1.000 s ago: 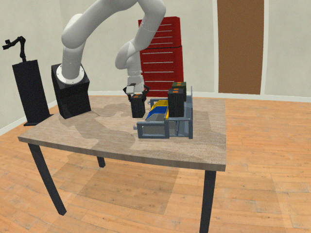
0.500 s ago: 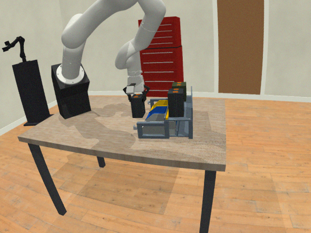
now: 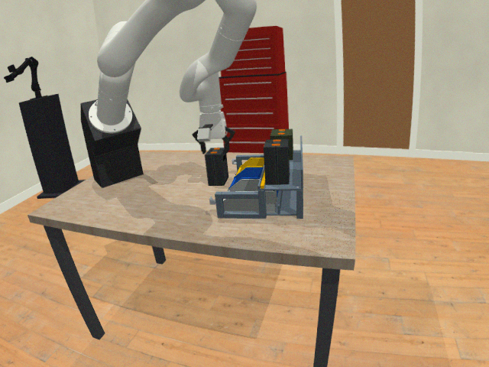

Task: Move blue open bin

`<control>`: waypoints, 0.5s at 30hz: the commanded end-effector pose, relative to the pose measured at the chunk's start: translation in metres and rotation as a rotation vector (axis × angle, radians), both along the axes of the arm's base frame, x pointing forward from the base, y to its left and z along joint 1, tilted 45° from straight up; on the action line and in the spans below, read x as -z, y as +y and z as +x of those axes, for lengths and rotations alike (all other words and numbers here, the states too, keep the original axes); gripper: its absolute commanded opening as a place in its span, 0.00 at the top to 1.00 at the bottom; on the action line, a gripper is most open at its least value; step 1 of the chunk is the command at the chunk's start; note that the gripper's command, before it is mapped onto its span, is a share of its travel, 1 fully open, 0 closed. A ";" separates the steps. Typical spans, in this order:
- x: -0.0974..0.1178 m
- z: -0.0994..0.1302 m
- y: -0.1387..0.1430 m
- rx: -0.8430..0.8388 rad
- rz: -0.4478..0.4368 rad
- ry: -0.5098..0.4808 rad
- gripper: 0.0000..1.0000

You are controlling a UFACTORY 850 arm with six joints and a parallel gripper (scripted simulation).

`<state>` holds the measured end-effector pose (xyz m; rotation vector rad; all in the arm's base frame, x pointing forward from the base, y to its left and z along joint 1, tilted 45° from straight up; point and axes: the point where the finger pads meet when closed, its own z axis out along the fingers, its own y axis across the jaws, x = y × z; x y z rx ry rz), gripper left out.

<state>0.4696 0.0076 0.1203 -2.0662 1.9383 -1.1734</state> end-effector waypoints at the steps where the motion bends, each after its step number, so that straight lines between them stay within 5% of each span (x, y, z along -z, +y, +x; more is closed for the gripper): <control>1: -0.015 -0.011 0.009 0.001 -0.002 0.001 0.00; 15: -0.010 -0.007 0.005 0.001 -0.002 0.001 0.00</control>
